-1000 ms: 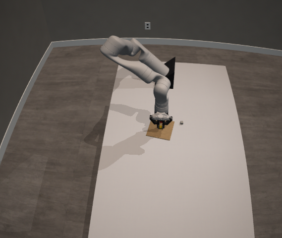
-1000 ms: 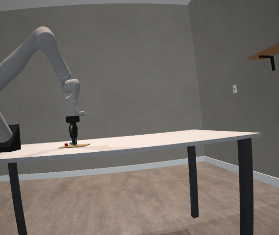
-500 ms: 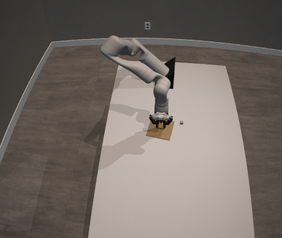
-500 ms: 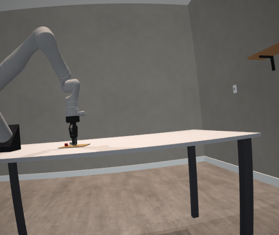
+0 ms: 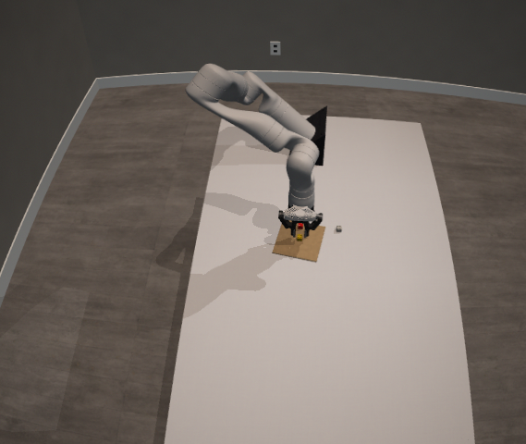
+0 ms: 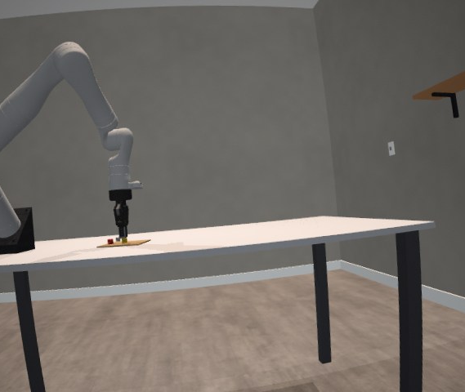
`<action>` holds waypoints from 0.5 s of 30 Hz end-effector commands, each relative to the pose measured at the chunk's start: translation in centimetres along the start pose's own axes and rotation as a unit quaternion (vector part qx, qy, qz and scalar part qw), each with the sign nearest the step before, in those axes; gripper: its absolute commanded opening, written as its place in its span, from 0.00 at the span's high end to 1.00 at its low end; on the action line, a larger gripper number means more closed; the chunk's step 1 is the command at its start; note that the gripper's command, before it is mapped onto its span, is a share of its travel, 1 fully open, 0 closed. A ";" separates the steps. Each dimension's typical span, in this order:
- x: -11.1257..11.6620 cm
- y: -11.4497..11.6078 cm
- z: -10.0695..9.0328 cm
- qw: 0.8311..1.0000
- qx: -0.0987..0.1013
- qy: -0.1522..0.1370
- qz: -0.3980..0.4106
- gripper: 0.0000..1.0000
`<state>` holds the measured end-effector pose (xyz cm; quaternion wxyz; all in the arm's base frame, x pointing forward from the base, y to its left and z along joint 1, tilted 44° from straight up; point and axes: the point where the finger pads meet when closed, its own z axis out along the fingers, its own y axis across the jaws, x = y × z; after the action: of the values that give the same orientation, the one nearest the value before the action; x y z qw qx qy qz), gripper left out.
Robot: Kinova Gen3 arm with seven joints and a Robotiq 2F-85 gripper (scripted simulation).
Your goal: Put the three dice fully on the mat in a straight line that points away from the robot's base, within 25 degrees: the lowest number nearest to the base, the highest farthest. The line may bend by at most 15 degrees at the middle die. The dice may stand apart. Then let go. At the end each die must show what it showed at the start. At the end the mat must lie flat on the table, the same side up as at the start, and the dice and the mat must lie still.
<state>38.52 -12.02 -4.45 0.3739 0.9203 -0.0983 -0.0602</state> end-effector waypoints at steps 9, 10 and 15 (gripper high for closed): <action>0.2 0.0 -5.5 1.000 0.002 0.004 0.001 0.69; 0.2 0.0 -5.9 1.000 0.002 0.004 0.001 0.69; 0.2 0.0 -7.2 1.000 0.002 0.004 0.001 0.69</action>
<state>39.58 -7.61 0.22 0.3748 0.9198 -0.0982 -0.0626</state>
